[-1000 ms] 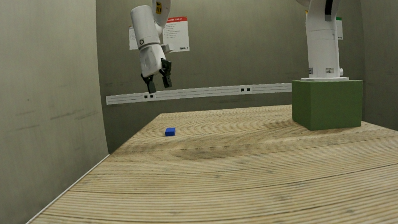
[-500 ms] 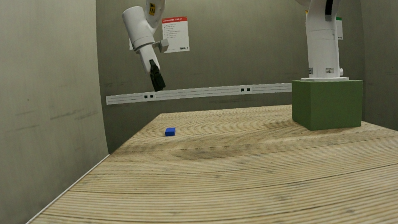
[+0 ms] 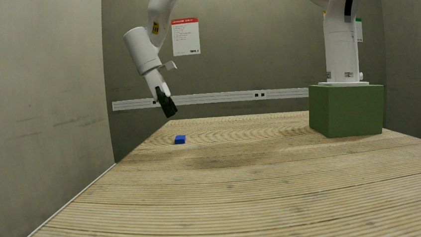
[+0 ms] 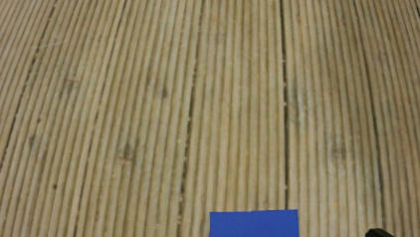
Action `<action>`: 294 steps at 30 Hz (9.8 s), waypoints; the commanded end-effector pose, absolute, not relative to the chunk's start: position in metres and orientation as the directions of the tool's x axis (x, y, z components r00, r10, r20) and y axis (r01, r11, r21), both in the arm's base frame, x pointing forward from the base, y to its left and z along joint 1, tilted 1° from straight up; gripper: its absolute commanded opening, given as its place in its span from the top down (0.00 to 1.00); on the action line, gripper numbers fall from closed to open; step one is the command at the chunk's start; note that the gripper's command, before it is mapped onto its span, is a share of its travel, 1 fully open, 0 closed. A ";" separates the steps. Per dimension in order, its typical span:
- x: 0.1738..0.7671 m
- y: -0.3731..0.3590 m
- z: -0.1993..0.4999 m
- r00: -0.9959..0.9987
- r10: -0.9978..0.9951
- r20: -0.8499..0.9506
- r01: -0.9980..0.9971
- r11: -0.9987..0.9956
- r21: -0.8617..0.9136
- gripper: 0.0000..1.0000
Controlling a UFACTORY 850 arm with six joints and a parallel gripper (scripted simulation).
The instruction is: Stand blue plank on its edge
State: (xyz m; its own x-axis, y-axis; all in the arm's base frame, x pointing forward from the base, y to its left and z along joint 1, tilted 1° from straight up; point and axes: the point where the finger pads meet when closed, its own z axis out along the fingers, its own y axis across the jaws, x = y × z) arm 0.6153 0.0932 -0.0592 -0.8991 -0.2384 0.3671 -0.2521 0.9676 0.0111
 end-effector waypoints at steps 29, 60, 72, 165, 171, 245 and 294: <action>0.608 0.092 -0.123 -0.900 -0.237 0.365 -0.251 0.968 0.009 0.00; 0.605 0.091 -0.133 -0.900 -0.237 0.365 -0.251 0.968 0.009 0.00; 0.603 0.090 -0.139 -0.900 -0.237 0.365 -0.251 0.968 0.009 0.00; 0.603 0.090 -0.089 -0.900 -0.237 0.365 -0.251 0.968 0.009 0.28; 0.603 0.090 -0.089 -0.900 -0.237 0.365 -0.251 0.968 0.009 0.28; 0.593 0.087 -0.087 -0.957 -0.247 -0.149 -0.251 0.968 0.009 0.28; 0.564 0.107 -0.092 -0.960 -0.247 -0.133 -0.262 0.958 0.119 0.28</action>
